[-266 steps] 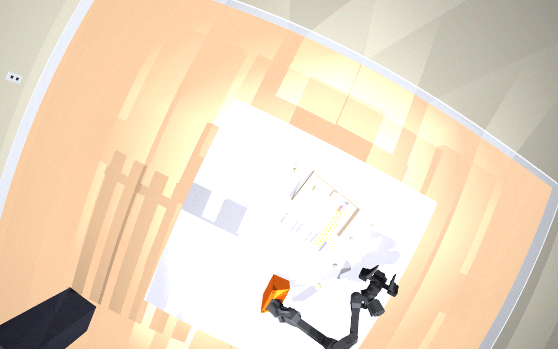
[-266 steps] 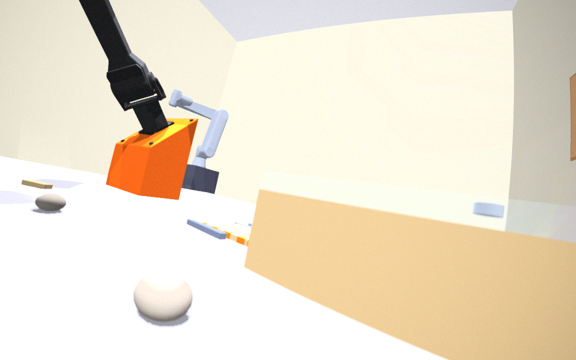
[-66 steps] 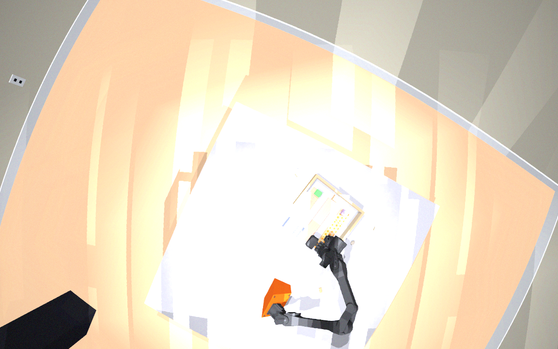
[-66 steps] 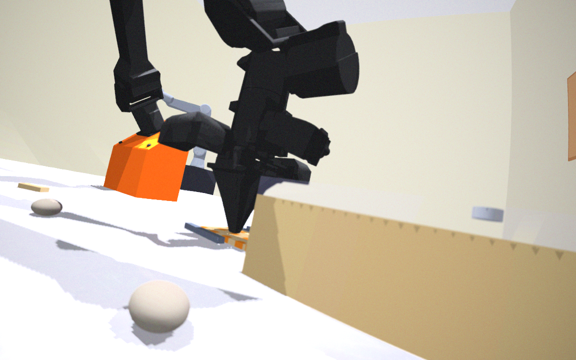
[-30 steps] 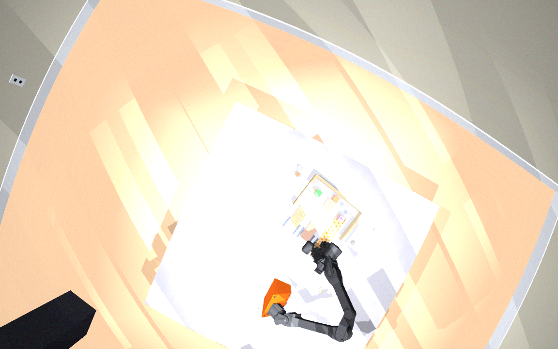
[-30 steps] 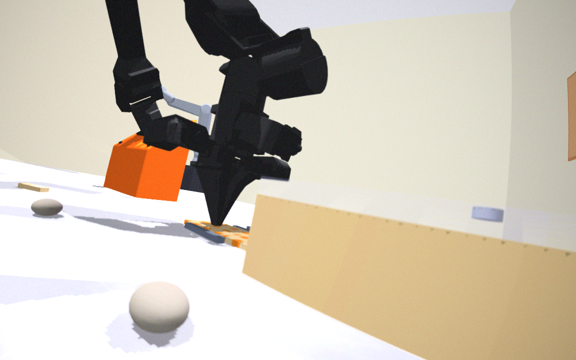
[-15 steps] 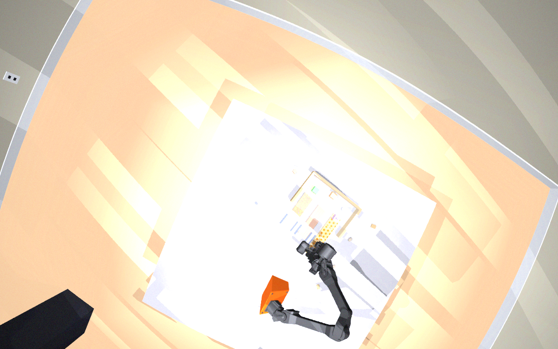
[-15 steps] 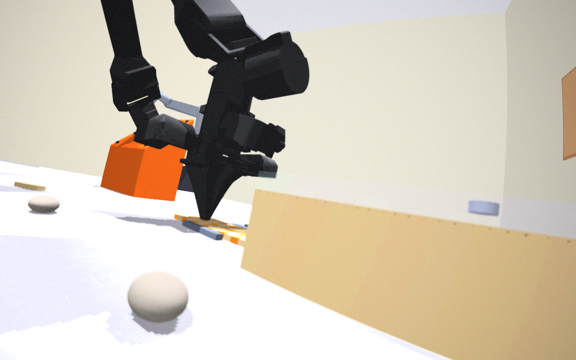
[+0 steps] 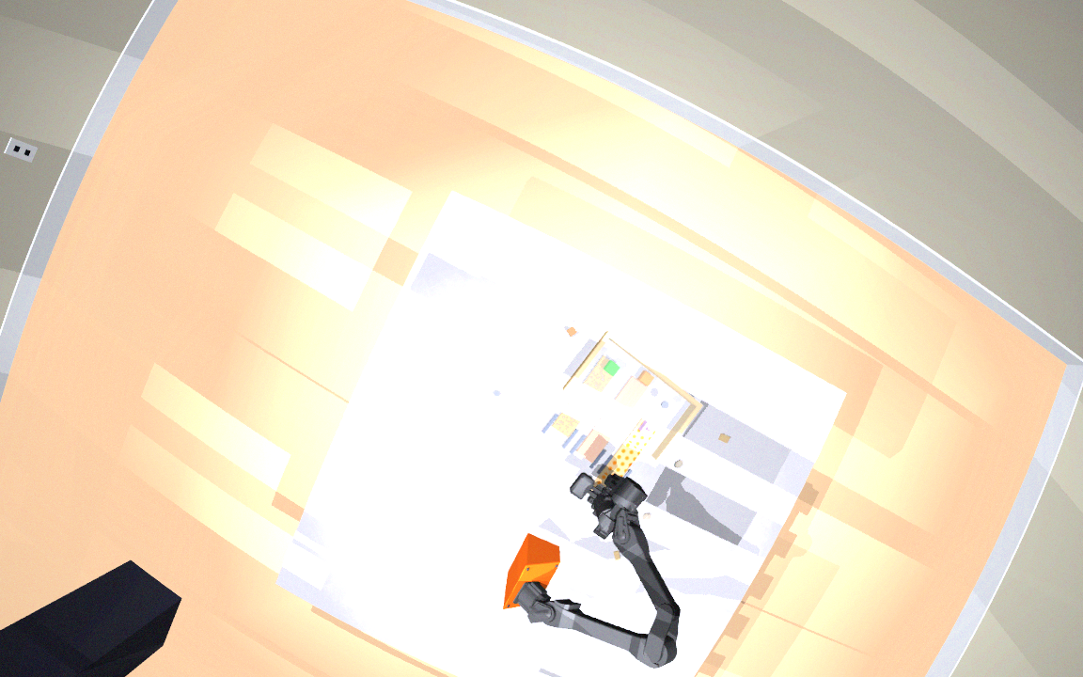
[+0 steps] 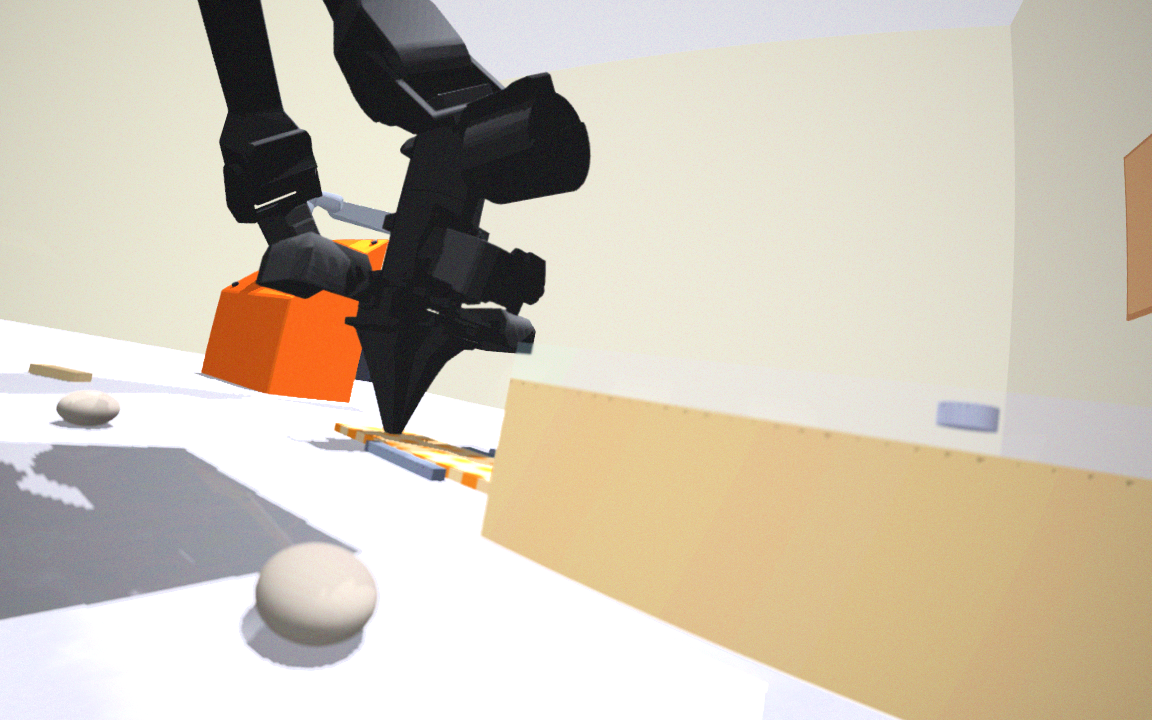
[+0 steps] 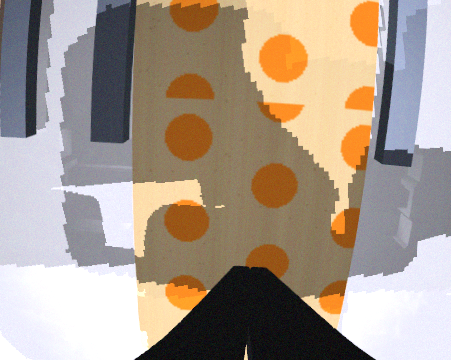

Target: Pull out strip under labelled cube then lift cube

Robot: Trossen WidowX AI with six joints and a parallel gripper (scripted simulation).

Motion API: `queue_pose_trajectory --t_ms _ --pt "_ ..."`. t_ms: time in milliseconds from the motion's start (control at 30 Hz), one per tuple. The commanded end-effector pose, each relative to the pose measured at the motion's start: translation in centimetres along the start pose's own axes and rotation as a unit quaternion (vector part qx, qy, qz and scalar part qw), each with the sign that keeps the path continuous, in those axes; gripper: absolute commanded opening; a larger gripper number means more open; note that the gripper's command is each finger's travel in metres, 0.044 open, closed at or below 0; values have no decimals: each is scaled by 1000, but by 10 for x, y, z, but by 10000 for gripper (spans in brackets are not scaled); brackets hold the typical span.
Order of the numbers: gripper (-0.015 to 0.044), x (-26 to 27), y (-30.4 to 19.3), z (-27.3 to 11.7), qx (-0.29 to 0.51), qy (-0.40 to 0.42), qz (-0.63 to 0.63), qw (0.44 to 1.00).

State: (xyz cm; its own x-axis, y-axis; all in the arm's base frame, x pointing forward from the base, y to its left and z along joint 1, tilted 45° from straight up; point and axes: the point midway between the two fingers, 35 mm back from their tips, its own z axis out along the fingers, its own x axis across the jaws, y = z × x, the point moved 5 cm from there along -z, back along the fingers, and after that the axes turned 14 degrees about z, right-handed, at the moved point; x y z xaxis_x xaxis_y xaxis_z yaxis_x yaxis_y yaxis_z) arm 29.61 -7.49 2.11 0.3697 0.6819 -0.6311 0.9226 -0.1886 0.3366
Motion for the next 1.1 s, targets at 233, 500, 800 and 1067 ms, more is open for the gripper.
queue_pose_trajectory --t_ms 233,500,800,1067 --pt "0 -5 -24 4 13 -2 -7 1000" --pt "0 -7 -34 3 13 -2 -7 1000" --pt "0 -10 -45 3 13 -2 -8 1000" --pt "0 -12 -55 3 14 -2 -8 1000"
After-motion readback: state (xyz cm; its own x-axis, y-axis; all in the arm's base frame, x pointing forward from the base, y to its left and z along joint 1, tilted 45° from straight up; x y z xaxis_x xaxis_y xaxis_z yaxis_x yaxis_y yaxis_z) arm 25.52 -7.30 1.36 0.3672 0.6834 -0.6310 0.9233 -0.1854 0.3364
